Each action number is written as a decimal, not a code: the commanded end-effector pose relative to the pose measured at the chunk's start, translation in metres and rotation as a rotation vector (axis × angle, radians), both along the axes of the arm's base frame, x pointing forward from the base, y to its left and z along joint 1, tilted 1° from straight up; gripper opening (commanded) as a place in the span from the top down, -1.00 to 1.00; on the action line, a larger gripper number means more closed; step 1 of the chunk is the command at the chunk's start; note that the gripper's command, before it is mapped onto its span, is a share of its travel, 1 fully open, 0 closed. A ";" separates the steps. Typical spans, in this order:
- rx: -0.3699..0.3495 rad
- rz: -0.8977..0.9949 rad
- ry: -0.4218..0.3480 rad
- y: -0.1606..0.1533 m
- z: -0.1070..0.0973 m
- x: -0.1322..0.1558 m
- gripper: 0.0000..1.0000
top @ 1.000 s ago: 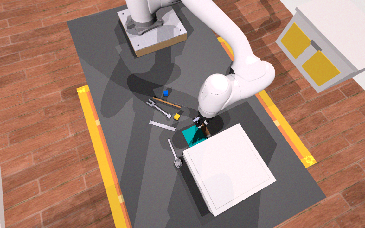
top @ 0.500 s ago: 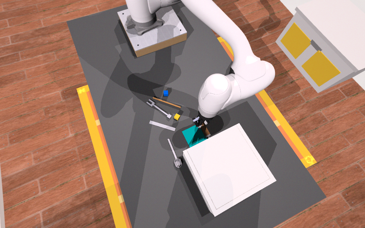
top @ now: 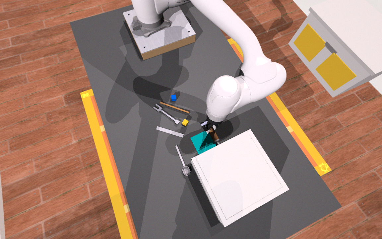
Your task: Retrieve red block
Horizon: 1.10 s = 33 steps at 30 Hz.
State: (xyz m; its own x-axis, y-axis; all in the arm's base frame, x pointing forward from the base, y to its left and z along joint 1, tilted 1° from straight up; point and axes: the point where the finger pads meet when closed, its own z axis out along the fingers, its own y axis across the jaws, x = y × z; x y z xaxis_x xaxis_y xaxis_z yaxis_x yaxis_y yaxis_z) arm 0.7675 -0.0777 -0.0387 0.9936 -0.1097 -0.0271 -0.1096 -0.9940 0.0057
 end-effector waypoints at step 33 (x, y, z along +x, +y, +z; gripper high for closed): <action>-0.005 0.007 -0.003 0.004 0.001 -0.068 1.00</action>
State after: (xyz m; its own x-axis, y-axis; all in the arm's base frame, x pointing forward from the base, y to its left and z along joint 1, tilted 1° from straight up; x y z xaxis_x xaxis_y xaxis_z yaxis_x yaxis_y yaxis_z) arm 0.7108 -0.0717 -0.0374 0.9934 -0.1111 -0.0278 -0.1110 -0.9938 0.0061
